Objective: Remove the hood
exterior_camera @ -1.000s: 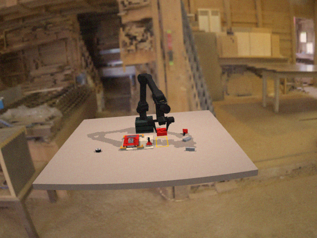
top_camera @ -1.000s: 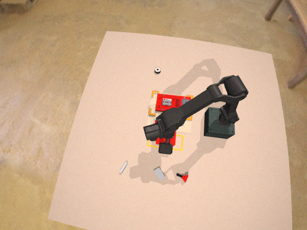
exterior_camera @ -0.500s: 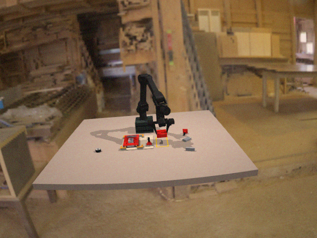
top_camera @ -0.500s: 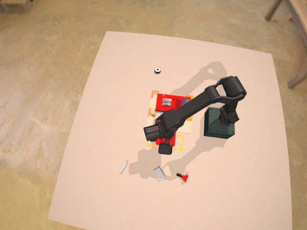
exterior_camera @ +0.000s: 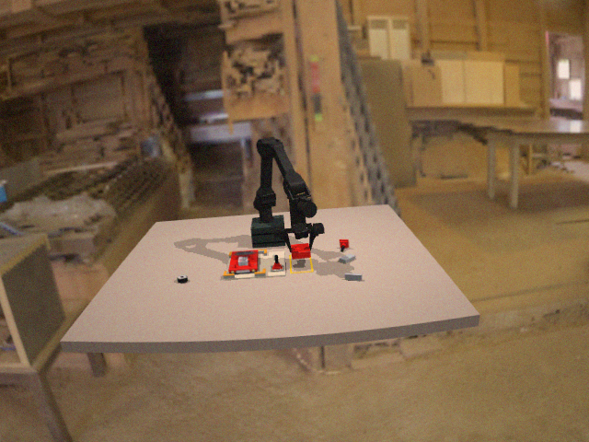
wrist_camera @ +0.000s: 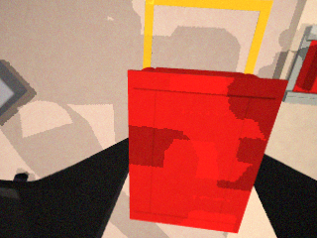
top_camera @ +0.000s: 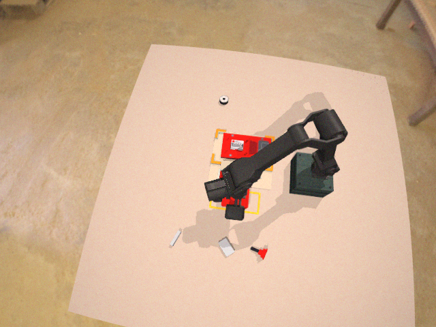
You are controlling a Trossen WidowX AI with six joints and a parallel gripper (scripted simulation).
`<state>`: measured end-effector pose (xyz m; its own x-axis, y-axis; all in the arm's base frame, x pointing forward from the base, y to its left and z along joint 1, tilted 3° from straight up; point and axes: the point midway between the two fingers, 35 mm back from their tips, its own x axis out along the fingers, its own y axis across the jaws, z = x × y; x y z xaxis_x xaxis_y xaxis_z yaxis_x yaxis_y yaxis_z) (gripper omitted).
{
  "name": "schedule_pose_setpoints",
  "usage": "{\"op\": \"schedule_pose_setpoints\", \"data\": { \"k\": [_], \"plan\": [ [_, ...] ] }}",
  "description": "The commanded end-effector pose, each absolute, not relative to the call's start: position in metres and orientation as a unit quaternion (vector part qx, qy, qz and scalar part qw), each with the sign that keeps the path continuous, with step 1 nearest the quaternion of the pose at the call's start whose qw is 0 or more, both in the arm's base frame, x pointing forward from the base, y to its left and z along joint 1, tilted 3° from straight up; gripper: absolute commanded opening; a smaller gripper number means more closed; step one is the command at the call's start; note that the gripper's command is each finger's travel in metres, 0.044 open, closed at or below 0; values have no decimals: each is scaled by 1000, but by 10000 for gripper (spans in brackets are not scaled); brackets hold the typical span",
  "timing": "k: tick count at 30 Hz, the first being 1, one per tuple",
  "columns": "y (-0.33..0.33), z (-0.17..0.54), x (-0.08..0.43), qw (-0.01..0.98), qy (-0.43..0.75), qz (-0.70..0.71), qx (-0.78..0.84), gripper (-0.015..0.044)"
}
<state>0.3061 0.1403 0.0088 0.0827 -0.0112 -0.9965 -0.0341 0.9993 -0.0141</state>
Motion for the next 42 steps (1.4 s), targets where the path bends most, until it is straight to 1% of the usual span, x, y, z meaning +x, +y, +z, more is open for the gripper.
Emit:
{"op": "schedule_pose_setpoints", "data": {
  "k": [1,42],
  "plan": [
    [139,5,305,734,679,7,-19,0],
    [138,-19,305,734,679,7,-19,0]
  ]
}}
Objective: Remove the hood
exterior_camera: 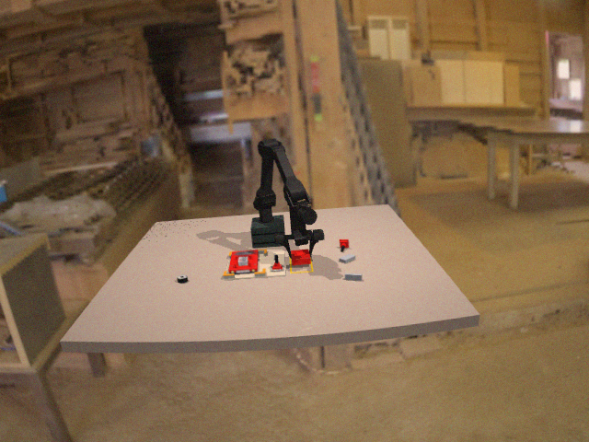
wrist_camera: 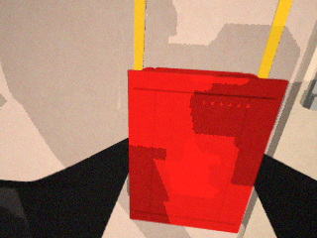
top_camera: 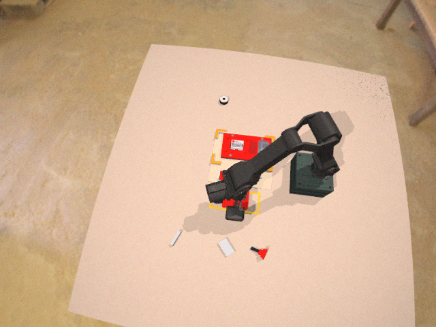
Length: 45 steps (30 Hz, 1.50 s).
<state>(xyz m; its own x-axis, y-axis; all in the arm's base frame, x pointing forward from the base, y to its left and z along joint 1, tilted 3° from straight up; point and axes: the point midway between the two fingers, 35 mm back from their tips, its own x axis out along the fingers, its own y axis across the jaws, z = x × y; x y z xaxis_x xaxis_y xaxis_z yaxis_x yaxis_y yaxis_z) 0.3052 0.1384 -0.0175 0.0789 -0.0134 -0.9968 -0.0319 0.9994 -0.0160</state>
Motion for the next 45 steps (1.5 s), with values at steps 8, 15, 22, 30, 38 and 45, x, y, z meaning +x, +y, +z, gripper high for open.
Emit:
{"op": "schedule_pose_setpoints", "data": {
  "k": [8,15,22,30,38,45],
  "plan": [
    [138,-23,305,734,679,7,-19,0],
    [138,-27,306,734,679,7,-19,0],
    [138,-28,306,734,679,6,-17,26],
    [138,-28,306,734,679,6,-17,236],
    [138,-25,306,734,679,6,-17,440],
    [140,36,302,733,680,5,-18,440]
  ]
}}
